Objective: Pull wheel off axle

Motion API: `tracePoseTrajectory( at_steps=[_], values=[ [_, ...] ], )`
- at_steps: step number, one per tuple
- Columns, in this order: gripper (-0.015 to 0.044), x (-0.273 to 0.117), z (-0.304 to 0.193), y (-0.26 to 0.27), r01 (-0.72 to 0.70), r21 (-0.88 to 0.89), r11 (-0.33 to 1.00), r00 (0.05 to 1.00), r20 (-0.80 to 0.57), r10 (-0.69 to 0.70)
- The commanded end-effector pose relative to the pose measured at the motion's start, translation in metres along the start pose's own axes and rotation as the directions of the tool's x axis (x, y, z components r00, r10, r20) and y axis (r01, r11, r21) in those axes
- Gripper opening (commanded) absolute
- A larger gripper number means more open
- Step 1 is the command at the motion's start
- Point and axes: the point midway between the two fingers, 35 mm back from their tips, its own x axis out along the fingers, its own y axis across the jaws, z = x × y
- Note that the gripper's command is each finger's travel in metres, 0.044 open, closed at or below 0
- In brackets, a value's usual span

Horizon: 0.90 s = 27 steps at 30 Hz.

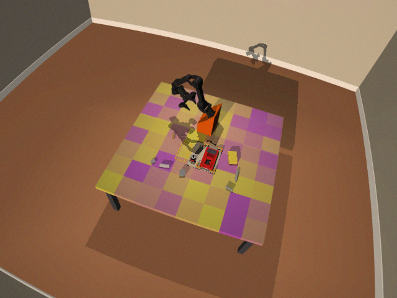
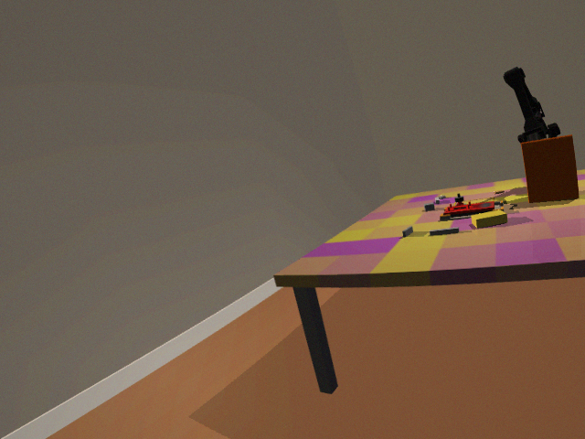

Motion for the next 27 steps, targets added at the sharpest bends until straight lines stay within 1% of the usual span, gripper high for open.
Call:
tracePoseTrajectory(
  at_steps=[1, 4, 10, 16, 21, 27],
  values=[
    [0.0374, 0.000, -0.001, -0.001, -0.002, 0.009, 1.000, 1.000, 0.001, 0.002],
    [0.0300, 0.005, -0.011, -0.011, -0.032, 0.128, 0.991, 0.999, 0.010, 0.031],
    [0.0300, 0.021, -0.034, -0.047, -0.100, 0.424, 0.900, 0.994, 0.005, 0.109],
    [0.0300, 0.040, -0.036, -0.093, -0.113, 0.682, 0.722, 0.986, -0.012, 0.167],
    [0.0300, 0.055, -0.036, -0.135, -0.036, 0.860, 0.509, 0.972, -0.087, 0.217],
    [0.0300, 0.065, -0.027, -0.170, 0.073, 0.935, 0.348, 0.962, -0.158, 0.222]
  ],
)
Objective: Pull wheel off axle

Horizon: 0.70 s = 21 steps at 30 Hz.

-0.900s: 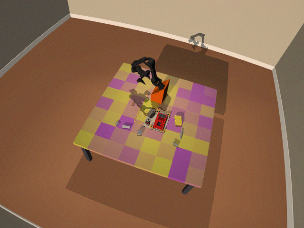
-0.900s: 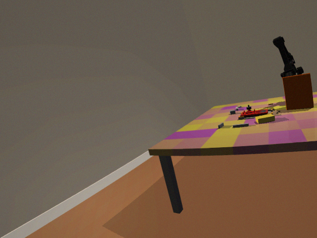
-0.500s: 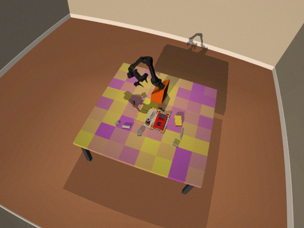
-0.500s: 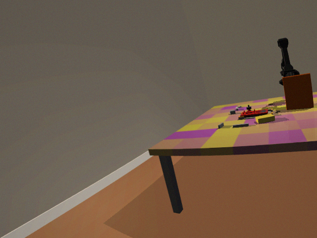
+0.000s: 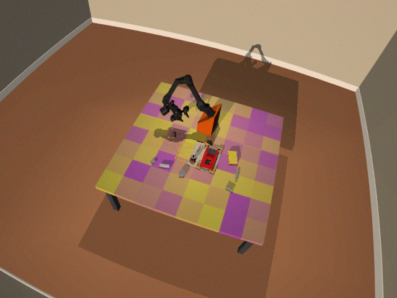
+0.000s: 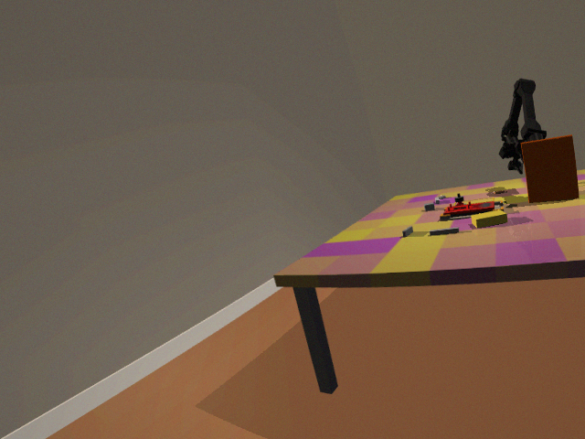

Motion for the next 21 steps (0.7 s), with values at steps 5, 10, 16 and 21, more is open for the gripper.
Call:
tracePoseTrajectory(
  at_steps=[5, 10, 16, 21],
  values=[
    [0.0300, 0.009, 0.084, -0.041, 0.178, 0.490, 0.853, 0.982, -0.139, -0.124],
    [0.0300, 0.016, 0.117, -0.045, 0.252, 0.631, 0.733, 0.968, -0.178, -0.179],
    [0.0300, 0.025, 0.159, -0.042, 0.323, 0.743, 0.585, 0.944, -0.214, -0.250],
    [0.0300, 0.035, 0.198, -0.032, 0.367, 0.809, 0.460, 0.918, -0.234, -0.320]
  ],
)
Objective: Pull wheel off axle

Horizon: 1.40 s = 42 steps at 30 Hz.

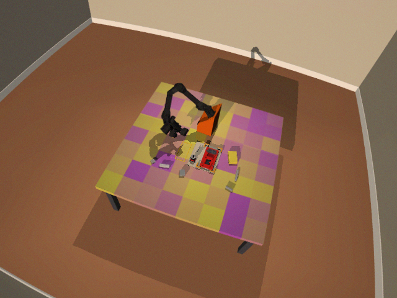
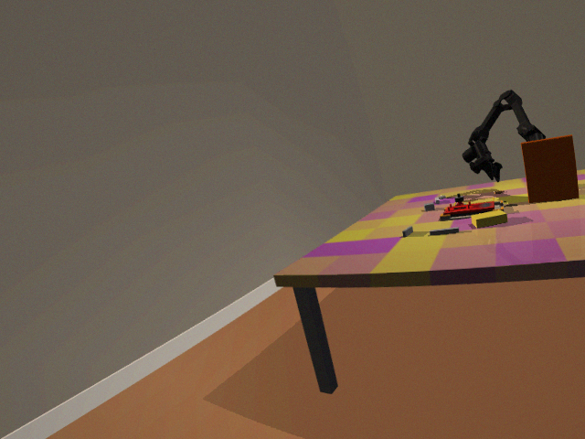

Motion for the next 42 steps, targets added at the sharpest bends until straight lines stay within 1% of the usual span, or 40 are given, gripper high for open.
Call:
tracePoseTrajectory(
  at_steps=[1, 5, 10, 16, 20, 21, 34, 37, 42],
  values=[
    [0.0300, -0.004, 0.039, 0.055, 0.101, 0.284, 0.954, 0.989, 0.076, -0.128],
    [0.0300, -0.005, 0.055, 0.086, 0.101, 0.476, 0.873, 0.973, 0.134, -0.186],
    [0.0300, -0.007, 0.069, 0.124, 0.040, 0.670, 0.741, 0.947, 0.211, -0.243],
    [0.0300, -0.009, 0.078, 0.172, -0.101, 0.822, 0.561, 0.907, 0.307, -0.287],
    [0.0300, -0.009, 0.081, 0.203, -0.233, 0.879, 0.417, 0.870, 0.380, -0.315],
    [0.0300, -0.009, 0.081, 0.206, -0.250, 0.882, 0.398, 0.865, 0.389, -0.318],
    [0.0300, -0.009, 0.082, 0.209, -0.255, 0.883, 0.393, 0.863, 0.391, -0.319],
    [0.0300, -0.006, 0.083, 0.219, -0.256, 0.883, 0.393, 0.863, 0.391, -0.318],
    [0.0300, 0.003, 0.088, 0.217, -0.256, 0.883, 0.393, 0.864, 0.391, -0.317]
  ],
)
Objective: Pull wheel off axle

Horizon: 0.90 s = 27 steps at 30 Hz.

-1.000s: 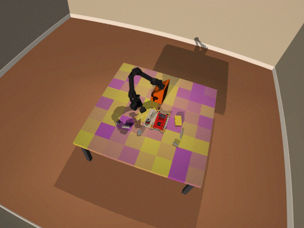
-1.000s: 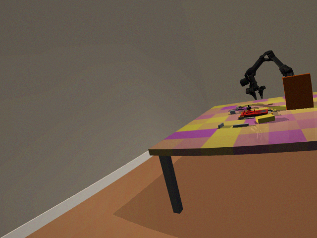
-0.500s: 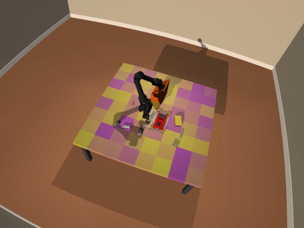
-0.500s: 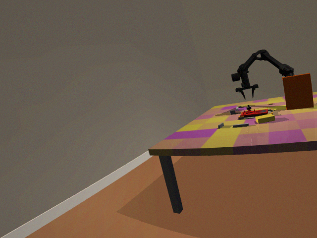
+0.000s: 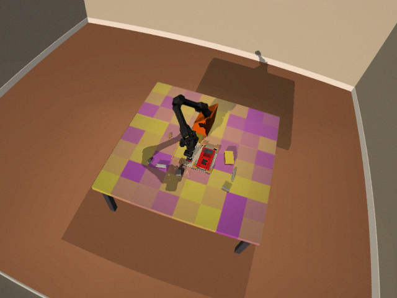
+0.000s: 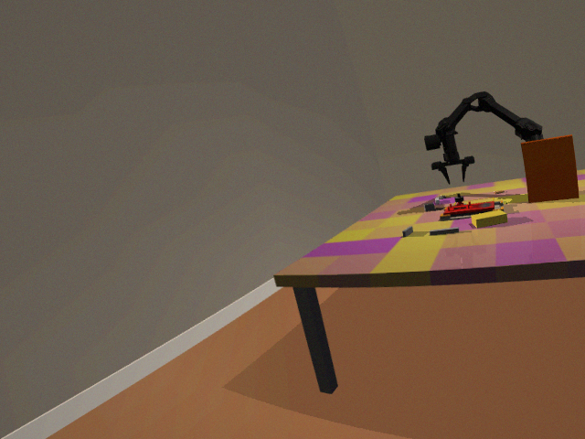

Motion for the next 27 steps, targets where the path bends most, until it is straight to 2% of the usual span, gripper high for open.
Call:
tracePoseTrajectory(
  at_steps=[1, 8, 11, 12, 27],
  values=[
    [0.0300, 0.014, 0.000, 0.002, 0.000, 0.005, 1.000, 1.000, 0.002, 0.000],
    [0.0300, 0.071, 0.002, -0.001, 0.001, 0.005, 1.000, 1.000, 0.006, -0.001],
    [0.0300, 0.073, 0.002, -0.001, 0.001, 0.005, 1.000, 1.000, 0.006, -0.001],
    [0.0274, 0.070, 0.002, -0.002, 0.012, 0.013, 1.000, 1.000, -0.001, -0.012],
    [0.0174, 0.070, 0.002, -0.002, 0.012, 0.013, 1.000, 1.000, -0.001, -0.012]
  ],
)
